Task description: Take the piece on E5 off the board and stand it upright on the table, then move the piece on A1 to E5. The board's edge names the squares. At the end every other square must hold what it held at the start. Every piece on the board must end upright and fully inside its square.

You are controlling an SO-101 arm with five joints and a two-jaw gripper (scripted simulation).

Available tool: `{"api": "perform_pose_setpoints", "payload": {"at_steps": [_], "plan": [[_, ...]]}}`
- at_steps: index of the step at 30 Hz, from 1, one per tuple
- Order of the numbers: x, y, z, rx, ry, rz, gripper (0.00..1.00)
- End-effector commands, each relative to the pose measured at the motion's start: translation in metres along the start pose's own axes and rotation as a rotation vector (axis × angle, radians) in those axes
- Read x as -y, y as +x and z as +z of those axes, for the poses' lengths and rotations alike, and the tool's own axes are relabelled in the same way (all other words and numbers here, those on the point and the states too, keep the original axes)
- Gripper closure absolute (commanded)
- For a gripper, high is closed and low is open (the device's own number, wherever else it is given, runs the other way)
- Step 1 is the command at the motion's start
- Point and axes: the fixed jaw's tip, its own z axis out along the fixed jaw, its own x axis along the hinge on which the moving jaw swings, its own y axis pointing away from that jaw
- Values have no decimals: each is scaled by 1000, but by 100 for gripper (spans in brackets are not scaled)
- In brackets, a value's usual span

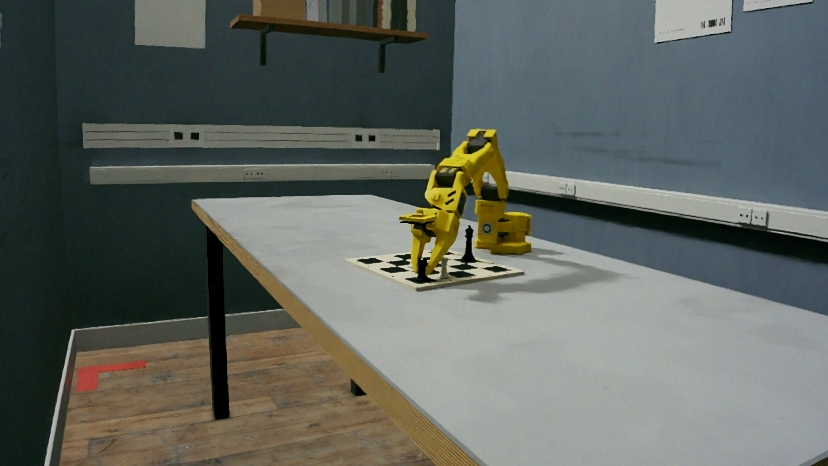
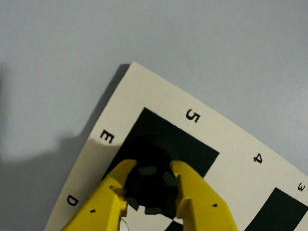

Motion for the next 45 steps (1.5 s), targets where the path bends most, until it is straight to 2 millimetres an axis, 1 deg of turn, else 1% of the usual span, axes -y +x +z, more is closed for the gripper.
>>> {"api": "perform_pose_setpoints", "payload": {"at_steps": [1, 8, 18, 20, 29, 35, 45], "plan": [[3, 3, -2, -14, 4, 12, 100], [4, 0, -6, -14, 5, 12, 100], [5, -11, -25, -14, 7, 12, 100], [5, -11, -25, -14, 7, 12, 100], [5, -24, -45, -14, 7, 12, 100], [5, -30, -56, -14, 7, 12, 100], [5, -34, -62, -14, 7, 12, 100]]}}
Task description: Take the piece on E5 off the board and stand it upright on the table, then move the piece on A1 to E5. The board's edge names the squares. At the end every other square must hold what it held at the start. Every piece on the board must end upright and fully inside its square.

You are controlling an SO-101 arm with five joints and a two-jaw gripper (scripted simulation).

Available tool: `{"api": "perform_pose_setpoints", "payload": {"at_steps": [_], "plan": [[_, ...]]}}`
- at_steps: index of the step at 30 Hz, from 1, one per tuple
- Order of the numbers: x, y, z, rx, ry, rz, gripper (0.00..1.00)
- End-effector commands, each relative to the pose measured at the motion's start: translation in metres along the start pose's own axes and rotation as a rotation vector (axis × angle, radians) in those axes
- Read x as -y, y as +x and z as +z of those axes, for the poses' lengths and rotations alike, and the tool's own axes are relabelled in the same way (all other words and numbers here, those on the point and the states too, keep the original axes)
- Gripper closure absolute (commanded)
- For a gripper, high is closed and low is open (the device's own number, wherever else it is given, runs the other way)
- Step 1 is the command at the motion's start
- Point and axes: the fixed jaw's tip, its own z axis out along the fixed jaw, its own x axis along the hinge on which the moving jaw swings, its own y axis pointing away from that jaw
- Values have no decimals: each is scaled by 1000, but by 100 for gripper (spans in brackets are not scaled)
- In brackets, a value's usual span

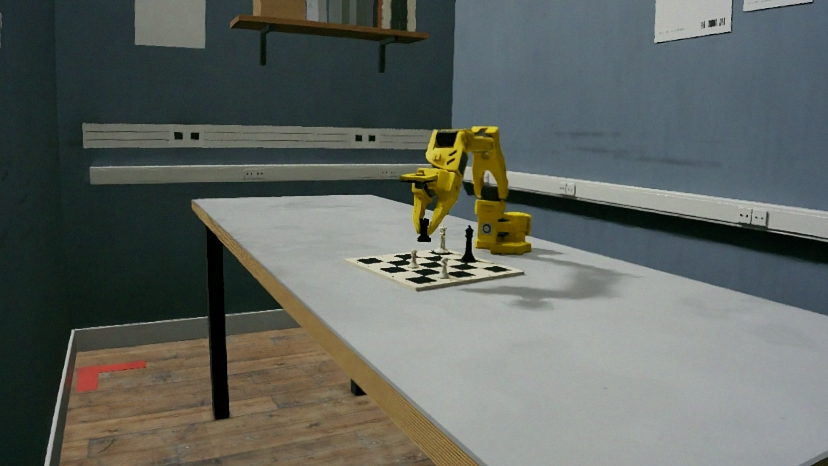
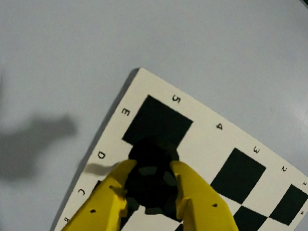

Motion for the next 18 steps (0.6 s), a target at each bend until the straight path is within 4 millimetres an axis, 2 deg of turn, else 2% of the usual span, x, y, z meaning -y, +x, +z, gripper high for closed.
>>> {"api": "perform_pose_setpoints", "payload": {"at_steps": [1, 10, 13, 18], "plan": [[3, -7, -9, 27, 4, 7, 100], [-3, -4, -11, 27, -5, -8, 100], [-20, 7, -16, 26, -35, -57, 100], [-66, 36, -32, 24, -123, -204, 100]]}}
